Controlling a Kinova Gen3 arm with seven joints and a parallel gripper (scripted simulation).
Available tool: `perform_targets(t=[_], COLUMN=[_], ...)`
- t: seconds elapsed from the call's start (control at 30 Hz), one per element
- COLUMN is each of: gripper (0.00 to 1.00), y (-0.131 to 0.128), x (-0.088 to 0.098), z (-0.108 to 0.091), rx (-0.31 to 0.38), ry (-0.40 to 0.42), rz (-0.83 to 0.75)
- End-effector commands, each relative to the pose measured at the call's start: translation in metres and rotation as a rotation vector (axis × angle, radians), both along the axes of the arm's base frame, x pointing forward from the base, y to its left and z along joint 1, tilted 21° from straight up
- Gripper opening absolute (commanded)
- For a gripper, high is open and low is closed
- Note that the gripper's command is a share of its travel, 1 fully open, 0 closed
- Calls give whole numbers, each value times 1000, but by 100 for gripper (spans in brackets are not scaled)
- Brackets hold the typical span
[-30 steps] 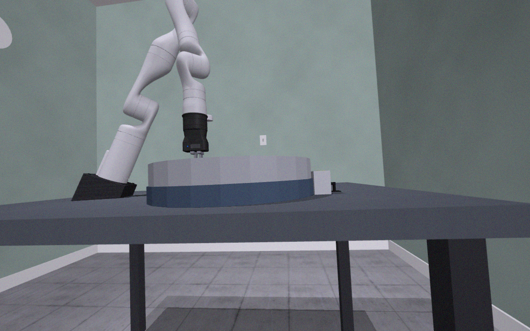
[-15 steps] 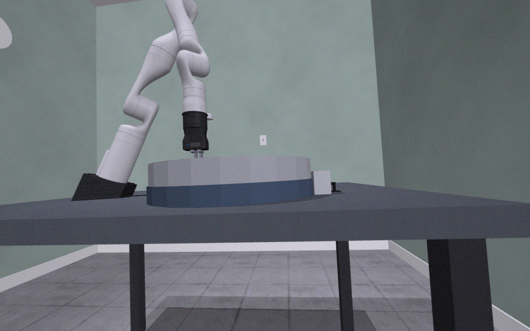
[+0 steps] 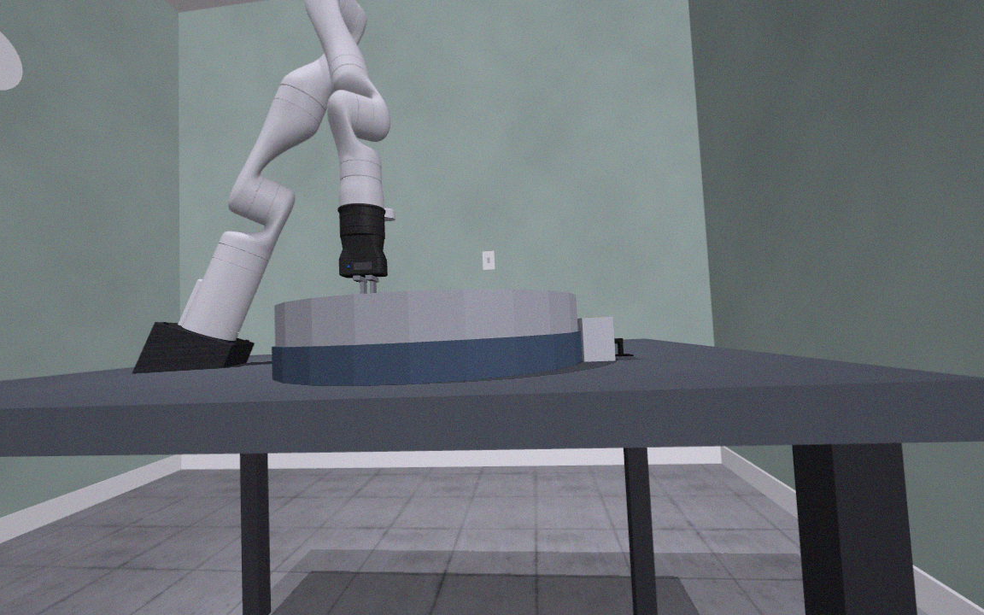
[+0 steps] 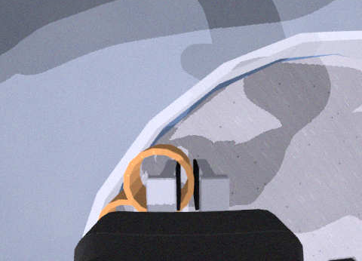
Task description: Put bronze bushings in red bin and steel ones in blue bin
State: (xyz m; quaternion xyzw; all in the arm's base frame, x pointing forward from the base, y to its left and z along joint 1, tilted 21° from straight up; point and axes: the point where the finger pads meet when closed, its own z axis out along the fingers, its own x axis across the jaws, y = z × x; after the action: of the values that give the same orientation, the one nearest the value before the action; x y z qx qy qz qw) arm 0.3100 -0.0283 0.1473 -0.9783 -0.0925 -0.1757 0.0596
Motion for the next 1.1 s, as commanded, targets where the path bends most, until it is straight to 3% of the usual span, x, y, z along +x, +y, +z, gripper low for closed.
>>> perform_targets(t=[0.0, 1.07], gripper=[0, 0], y=[-1, -2], x=[0, -4], z=[2, 11], rx=[-2, -2], ry=[-1, -1], rz=[-1, -1])
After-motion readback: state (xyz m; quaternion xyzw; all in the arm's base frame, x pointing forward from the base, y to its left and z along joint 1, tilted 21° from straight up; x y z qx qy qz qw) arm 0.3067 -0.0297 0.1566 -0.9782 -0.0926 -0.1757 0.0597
